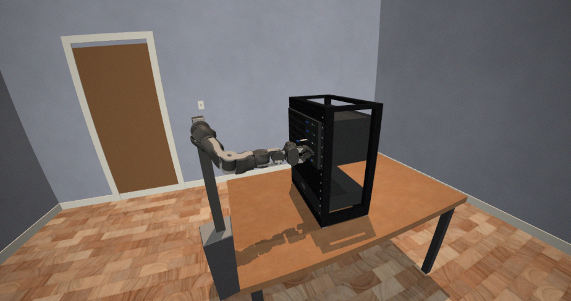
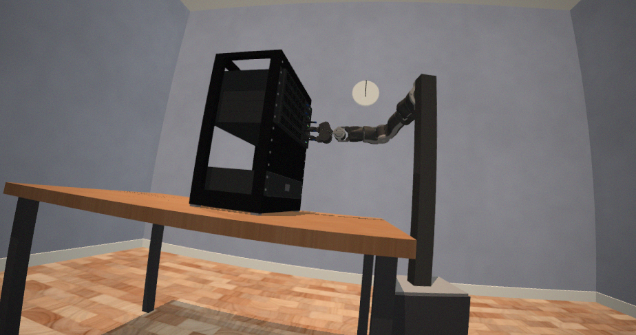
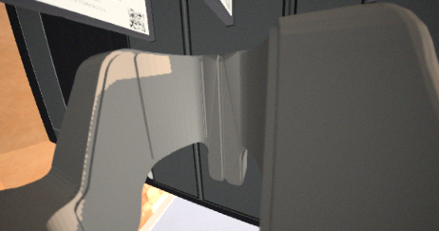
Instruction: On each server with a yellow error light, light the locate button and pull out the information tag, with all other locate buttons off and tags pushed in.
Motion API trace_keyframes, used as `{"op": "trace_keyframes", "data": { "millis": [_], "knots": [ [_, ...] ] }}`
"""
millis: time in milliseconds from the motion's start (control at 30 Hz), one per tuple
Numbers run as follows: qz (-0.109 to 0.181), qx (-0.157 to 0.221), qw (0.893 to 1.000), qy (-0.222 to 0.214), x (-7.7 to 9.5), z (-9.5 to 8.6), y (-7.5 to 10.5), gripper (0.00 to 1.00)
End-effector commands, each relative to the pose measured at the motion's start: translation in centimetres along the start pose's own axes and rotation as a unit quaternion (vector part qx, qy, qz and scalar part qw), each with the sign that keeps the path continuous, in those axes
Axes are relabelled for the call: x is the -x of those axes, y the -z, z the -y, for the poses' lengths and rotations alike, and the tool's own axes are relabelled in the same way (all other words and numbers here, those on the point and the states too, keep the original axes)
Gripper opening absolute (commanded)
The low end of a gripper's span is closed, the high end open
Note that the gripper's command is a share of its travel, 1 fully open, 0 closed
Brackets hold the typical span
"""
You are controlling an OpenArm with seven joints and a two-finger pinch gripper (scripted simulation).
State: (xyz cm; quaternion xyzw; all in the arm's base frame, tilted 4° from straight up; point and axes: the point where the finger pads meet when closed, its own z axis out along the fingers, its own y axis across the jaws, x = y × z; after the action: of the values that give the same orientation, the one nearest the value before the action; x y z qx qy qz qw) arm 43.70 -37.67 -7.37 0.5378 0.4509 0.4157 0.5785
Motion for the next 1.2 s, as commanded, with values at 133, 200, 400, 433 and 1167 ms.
{"op": "trace_keyframes", "data": {
  "millis": [133, 200, 400, 433, 1167],
  "knots": [
    [-0.001, 0.002, 1.000, -0.003, -0.1, -0.3, -0.1, 0.00],
    [-0.001, 0.002, 1.000, -0.003, -0.1, -0.3, -0.1, 0.00],
    [-0.002, 0.004, 1.000, -0.002, -0.2, -0.5, 0.3, 0.00],
    [-0.002, 0.004, 1.000, -0.002, -0.2, -0.5, 0.3, 0.00],
    [-0.001, 0.004, 1.000, -0.002, -0.2, -0.5, 6.9, 0.00]
  ]
}}
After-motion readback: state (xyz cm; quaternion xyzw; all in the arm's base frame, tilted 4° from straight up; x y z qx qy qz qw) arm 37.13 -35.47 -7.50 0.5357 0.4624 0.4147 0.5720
